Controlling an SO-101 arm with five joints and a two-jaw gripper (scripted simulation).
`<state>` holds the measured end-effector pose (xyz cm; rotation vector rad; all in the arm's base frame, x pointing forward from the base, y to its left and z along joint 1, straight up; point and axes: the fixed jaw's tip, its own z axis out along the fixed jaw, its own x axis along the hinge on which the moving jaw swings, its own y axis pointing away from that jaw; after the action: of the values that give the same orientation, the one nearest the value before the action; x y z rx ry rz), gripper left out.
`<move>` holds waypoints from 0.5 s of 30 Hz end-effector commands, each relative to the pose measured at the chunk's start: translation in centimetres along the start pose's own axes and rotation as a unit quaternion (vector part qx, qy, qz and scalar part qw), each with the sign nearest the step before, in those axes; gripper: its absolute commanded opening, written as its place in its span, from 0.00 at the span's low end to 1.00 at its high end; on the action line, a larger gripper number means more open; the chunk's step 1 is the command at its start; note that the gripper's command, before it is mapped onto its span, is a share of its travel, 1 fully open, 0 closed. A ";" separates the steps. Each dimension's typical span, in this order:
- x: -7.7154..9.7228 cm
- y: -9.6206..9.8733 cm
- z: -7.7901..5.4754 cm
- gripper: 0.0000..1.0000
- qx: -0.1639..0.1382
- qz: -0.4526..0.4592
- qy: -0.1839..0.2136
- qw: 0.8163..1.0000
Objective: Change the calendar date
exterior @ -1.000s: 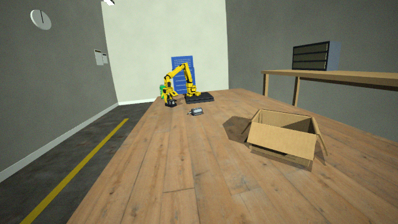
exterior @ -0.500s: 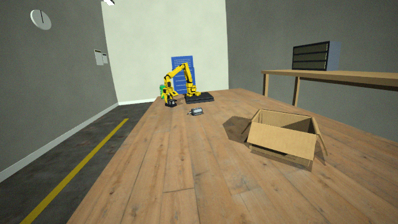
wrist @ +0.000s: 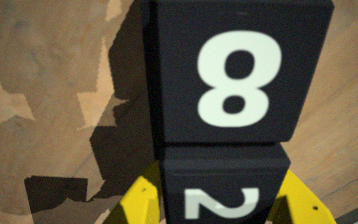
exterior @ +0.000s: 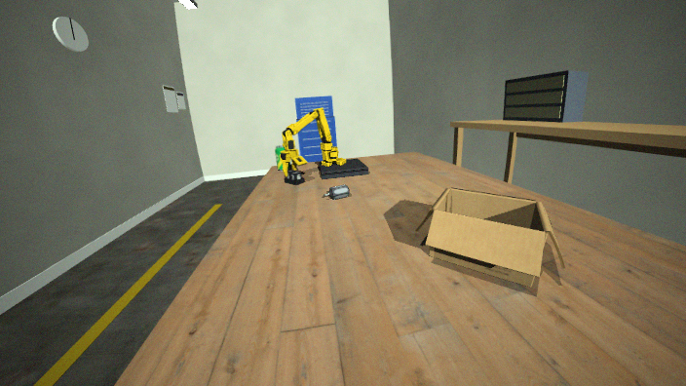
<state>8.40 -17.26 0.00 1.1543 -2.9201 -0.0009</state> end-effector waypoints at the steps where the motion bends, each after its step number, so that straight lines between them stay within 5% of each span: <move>1: -0.1 -0.1 -0.1 0.00 0.000 0.003 -0.001 1.000; 15: -0.1 -0.2 -0.4 0.00 0.000 0.003 -0.001 1.000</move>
<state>8.38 -17.23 0.17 1.1541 -2.9195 -0.0129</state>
